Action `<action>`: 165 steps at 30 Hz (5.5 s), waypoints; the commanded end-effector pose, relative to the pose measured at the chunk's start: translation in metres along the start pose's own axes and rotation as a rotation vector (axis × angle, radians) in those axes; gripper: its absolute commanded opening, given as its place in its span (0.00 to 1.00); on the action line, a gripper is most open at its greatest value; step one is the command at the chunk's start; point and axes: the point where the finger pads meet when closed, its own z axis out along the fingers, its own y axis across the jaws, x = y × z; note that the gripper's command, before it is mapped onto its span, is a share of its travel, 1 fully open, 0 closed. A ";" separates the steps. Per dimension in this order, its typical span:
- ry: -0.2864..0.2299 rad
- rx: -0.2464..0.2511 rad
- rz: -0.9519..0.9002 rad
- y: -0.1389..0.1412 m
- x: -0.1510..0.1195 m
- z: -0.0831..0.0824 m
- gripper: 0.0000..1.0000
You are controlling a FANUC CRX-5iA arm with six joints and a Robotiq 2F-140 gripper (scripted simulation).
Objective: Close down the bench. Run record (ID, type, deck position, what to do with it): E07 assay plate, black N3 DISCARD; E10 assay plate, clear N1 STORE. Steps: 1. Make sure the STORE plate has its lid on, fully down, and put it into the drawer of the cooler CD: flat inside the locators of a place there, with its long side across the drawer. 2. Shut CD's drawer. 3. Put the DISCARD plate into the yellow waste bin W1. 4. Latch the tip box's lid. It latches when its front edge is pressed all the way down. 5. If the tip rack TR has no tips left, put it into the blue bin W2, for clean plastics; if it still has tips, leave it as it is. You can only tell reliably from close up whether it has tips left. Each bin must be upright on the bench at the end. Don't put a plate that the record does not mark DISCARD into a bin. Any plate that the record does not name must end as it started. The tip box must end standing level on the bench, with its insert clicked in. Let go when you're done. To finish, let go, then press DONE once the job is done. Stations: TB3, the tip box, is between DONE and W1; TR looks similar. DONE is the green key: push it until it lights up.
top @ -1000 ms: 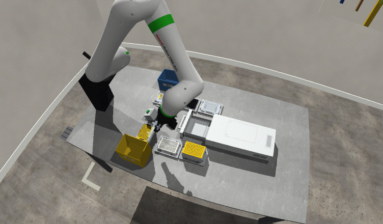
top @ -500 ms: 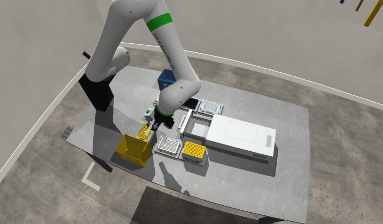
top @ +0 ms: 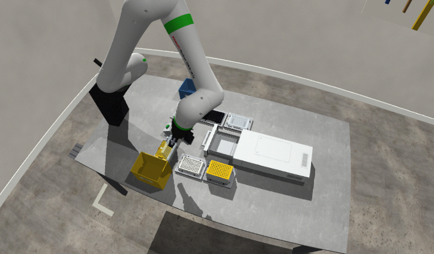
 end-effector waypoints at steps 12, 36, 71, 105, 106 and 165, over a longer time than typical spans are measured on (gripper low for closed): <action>0.001 -0.001 0.000 0.000 -0.015 0.004 0.10; 0.001 -0.001 0.000 0.000 -0.043 0.013 0.10; 0.001 -0.001 0.000 0.000 -0.057 -0.006 0.10; 0.001 -0.001 0.000 0.000 -0.071 -0.035 0.10; 0.001 -0.001 0.000 0.000 -0.071 -0.035 0.10; 0.001 -0.001 0.000 0.000 -0.090 0.056 0.10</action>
